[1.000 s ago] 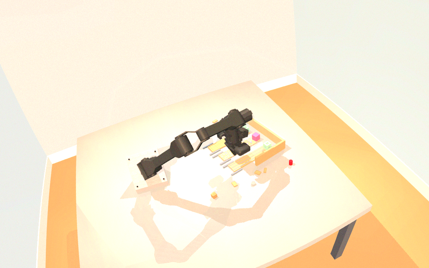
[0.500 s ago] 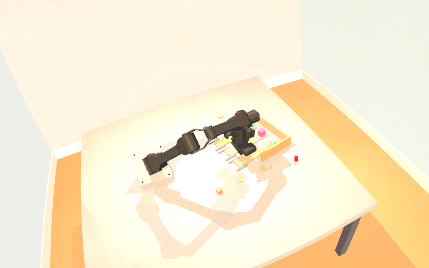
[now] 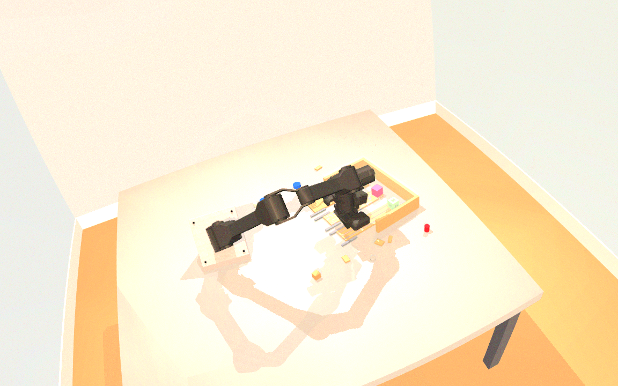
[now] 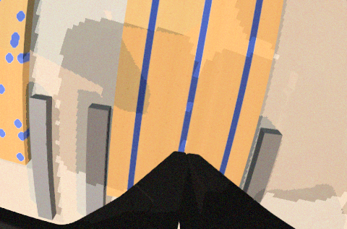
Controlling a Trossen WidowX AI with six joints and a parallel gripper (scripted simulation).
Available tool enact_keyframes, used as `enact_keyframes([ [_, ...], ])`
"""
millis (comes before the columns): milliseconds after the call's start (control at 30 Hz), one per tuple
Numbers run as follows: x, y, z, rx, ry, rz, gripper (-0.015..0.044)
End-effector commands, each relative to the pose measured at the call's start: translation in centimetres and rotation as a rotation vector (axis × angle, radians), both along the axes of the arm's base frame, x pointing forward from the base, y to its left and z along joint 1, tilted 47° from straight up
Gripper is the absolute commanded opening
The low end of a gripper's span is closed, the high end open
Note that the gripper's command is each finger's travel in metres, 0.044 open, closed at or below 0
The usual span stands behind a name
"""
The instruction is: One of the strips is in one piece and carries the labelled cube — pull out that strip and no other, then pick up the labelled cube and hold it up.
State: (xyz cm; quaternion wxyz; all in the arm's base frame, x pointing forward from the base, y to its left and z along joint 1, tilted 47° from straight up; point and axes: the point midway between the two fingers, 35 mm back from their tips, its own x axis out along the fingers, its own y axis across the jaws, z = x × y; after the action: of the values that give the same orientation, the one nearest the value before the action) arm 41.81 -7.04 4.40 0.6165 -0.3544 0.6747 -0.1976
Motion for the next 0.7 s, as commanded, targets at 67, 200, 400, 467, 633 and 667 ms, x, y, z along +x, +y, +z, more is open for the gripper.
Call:
enact_keyframes([
  [67,-0.18,-0.8,-0.72,-0.005,0.004,0.004,0.0],
  [200,-0.29,-1.25,-1.14,-0.006,0.004,0.004,0.0],
  [400,-0.31,-1.33,-1.22,-0.006,0.004,0.004,0.0],
  [467,-0.31,-1.33,-1.22,-0.006,0.004,0.004,0.0],
  [633,-0.32,-1.34,-1.23,-0.006,0.004,0.004,0.0],
  [667,-0.32,-1.34,-1.23,-0.006,0.004,0.004,0.0],
])
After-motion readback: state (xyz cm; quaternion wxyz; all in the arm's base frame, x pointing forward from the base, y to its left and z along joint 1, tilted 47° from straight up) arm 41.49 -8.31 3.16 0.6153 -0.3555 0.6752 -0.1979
